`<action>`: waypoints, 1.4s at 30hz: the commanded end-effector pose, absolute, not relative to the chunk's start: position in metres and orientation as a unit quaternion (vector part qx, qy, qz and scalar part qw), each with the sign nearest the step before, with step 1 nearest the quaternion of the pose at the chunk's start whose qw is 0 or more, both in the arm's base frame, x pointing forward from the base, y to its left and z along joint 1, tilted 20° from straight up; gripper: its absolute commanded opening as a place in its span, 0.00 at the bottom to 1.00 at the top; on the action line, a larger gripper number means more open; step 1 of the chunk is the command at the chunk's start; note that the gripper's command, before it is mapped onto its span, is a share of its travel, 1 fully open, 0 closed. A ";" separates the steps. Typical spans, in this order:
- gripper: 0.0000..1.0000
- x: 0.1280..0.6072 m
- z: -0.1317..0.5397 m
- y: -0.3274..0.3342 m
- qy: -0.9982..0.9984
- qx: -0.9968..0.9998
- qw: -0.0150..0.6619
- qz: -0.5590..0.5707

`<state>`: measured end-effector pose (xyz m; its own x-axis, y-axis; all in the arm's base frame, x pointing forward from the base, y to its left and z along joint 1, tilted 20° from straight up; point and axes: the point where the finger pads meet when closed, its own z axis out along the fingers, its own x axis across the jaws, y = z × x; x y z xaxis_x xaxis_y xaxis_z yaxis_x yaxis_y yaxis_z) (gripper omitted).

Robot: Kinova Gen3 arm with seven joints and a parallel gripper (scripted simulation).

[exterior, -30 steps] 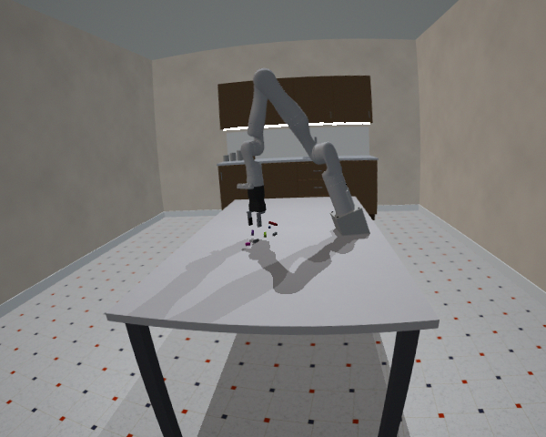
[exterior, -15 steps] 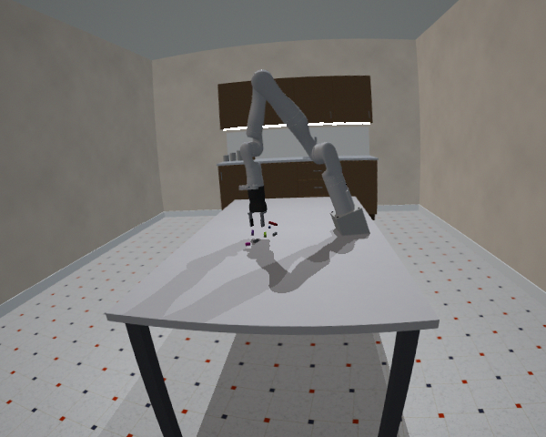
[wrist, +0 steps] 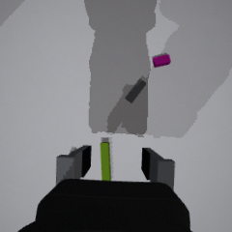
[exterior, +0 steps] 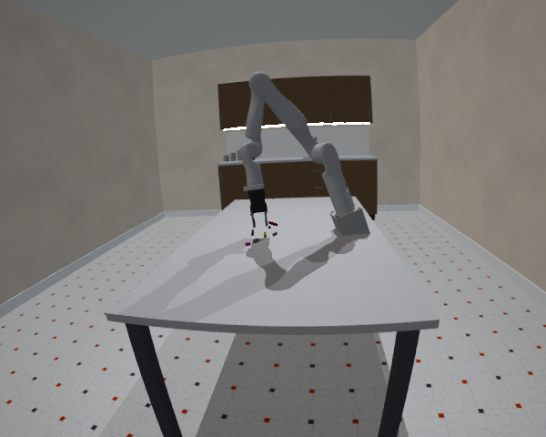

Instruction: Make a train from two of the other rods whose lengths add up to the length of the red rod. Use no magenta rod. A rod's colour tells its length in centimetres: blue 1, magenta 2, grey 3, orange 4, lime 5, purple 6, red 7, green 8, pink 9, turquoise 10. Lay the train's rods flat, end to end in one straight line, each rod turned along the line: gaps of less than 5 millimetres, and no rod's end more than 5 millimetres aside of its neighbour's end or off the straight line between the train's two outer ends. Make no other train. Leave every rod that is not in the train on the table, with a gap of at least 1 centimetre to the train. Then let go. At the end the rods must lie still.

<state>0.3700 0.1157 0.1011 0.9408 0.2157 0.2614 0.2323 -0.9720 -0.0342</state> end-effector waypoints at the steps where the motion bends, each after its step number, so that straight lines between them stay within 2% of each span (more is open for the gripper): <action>1: 1.00 0.372 0.100 0.106 -0.138 -0.981 0.031 -0.131; 23: 1.00 0.368 0.095 0.072 -0.463 -0.877 -0.010 -0.128; 42: 1.00 0.379 0.097 0.034 -0.719 -0.681 -0.055 -0.126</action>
<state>0.3761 0.0418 0.0958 -0.0501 0.9943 0.0938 0.9688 0.0255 0.2467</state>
